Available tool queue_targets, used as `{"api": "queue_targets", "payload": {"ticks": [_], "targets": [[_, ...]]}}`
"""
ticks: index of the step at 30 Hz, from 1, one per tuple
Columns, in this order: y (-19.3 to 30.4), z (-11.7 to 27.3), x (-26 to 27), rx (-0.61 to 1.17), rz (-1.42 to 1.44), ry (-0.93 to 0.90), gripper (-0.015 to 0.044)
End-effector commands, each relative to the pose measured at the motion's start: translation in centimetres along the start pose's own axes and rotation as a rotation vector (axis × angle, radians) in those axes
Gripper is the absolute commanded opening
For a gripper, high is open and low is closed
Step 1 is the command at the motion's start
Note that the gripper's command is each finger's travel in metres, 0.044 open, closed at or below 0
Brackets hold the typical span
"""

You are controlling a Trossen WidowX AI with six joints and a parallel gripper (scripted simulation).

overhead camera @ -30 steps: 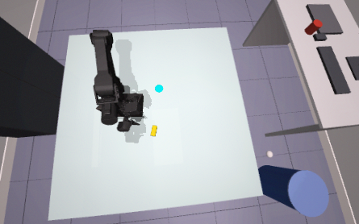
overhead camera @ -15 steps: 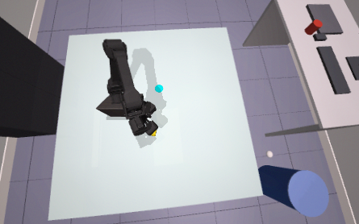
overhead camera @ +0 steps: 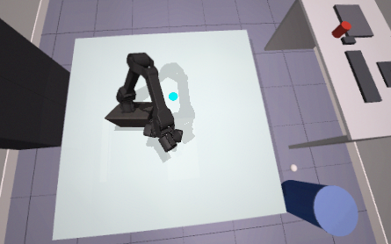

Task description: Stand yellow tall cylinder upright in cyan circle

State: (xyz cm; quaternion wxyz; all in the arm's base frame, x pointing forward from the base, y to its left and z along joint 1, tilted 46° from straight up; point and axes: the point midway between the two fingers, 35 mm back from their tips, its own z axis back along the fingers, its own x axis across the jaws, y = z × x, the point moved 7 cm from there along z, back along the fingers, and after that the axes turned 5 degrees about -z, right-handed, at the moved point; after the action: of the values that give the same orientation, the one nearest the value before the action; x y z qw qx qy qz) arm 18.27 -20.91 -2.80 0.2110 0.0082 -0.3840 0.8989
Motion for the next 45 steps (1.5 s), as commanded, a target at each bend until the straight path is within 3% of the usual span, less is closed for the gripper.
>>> {"api": "queue_targets", "payload": {"ticks": [1,3,9,11,16,24,45], "targets": [[0.1,-0.1,-0.1,0.005,0.026,-0.011,0.0309],[0.1,-1.2,-0.3,0.007,0.026,-0.01,0.0309],[0.1,-10.3,-0.2,0.002,0.027,-0.01,0.0309],[0.0,-11.2,0.1,0.0,0.028,-0.011,0.0309],[0.0,-11.2,0.1,0.0,0.028,-0.011,0.0309],[0.0,-11.2,0.1,0.0,0.028,-0.011,0.0105],[0.2,-6.6,-0.6,0.007,0.026,-0.009,0.0105]]}}
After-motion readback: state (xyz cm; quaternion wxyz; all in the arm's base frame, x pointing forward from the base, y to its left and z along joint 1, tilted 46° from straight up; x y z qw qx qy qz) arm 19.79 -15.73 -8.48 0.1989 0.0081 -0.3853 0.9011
